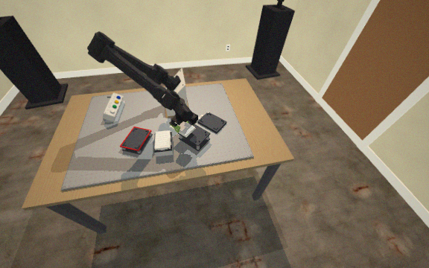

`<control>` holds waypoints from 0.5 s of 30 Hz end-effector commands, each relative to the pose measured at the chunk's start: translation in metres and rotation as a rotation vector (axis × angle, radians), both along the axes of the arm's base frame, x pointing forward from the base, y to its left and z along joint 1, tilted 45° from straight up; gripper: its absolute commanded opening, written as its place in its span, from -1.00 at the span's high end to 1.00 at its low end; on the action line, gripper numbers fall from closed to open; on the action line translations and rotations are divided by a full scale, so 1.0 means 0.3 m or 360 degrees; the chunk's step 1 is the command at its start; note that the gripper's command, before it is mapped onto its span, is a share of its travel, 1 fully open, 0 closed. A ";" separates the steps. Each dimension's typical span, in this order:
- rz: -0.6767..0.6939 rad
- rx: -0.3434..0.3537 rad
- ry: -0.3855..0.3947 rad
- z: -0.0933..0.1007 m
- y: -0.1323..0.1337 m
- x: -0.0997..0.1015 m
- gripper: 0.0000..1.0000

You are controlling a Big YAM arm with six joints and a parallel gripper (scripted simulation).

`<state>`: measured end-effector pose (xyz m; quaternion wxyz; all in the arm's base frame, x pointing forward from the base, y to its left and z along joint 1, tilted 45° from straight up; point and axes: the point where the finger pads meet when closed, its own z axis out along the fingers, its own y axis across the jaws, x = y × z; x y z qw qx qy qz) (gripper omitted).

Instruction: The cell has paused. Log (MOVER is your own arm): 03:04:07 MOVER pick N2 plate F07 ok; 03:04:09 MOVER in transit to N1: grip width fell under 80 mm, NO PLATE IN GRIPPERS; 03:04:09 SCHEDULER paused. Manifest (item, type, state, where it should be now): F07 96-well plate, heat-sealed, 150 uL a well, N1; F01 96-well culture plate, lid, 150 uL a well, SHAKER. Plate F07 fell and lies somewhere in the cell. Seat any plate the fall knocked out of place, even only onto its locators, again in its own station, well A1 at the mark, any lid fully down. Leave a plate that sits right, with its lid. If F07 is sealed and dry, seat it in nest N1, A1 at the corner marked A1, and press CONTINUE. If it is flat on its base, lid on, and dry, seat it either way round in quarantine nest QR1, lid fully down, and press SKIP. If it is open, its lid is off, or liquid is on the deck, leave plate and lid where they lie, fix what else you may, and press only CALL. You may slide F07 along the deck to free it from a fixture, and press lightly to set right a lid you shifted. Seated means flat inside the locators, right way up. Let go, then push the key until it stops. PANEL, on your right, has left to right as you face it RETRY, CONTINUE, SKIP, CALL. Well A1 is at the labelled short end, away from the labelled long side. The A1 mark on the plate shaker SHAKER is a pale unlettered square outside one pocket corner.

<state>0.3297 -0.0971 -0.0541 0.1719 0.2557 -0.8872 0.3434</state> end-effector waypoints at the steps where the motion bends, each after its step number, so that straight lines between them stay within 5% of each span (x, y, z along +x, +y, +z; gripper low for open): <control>1: 0.0010 0.0004 -0.0074 0.007 0.043 0.077 1.00; 15: 0.0010 0.0005 -0.0074 -0.041 0.088 0.100 1.00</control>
